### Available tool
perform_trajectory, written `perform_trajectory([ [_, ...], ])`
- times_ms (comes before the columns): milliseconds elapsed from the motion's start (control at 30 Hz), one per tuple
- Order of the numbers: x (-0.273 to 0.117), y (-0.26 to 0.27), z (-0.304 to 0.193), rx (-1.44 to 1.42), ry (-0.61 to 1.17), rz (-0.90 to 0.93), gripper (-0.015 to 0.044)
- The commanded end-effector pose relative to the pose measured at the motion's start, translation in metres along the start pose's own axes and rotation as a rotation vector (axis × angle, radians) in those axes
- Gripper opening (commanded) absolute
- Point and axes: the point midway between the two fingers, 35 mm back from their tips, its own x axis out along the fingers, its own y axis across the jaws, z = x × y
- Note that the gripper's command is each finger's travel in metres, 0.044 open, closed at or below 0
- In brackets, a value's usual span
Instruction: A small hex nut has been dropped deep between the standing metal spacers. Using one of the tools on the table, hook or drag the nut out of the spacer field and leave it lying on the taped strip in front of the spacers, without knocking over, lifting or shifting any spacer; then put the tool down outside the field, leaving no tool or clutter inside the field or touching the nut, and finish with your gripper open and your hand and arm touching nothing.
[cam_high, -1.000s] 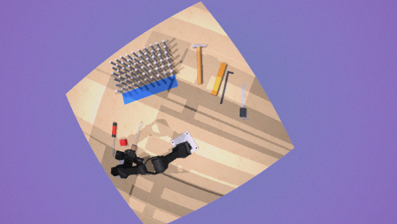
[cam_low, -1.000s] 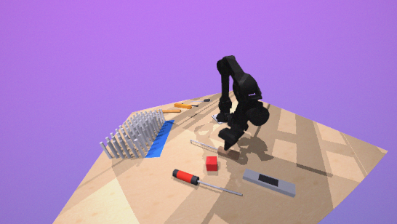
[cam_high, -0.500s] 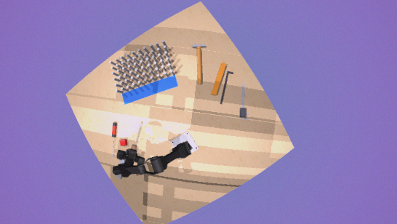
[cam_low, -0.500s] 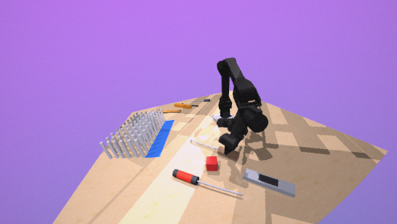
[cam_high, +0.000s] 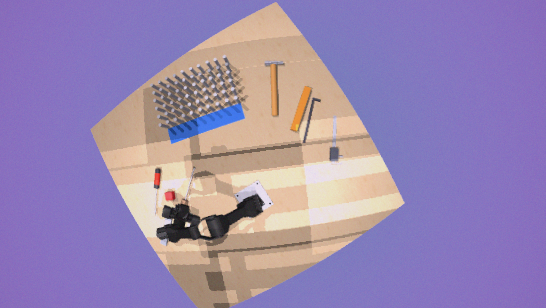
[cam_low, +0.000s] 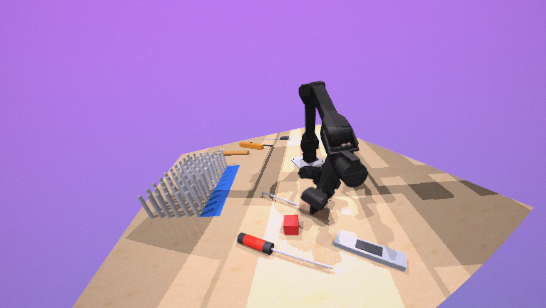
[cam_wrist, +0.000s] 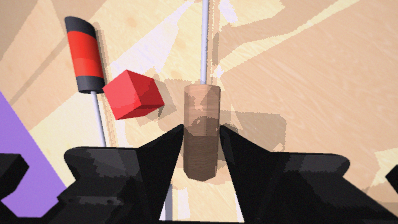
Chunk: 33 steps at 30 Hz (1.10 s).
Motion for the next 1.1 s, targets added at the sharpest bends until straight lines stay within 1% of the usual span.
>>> perform_trajectory([
  [0,0.001,0.000,0.000,-0.001,-0.001,0.002,0.0161],
  [67,0.001,0.000,0.000,-0.001,-0.001,0.002,0.0148],
  [233,-0.013,0.007,0.001,0.001,-0.001,-0.005,0.0017],
  [267,-0.017,0.009,0.002,0.001,-0.001,-0.005,0.0000],
  [1067,-0.124,0.044,0.030,0.001,0.000,-0.001,0.0000],
])
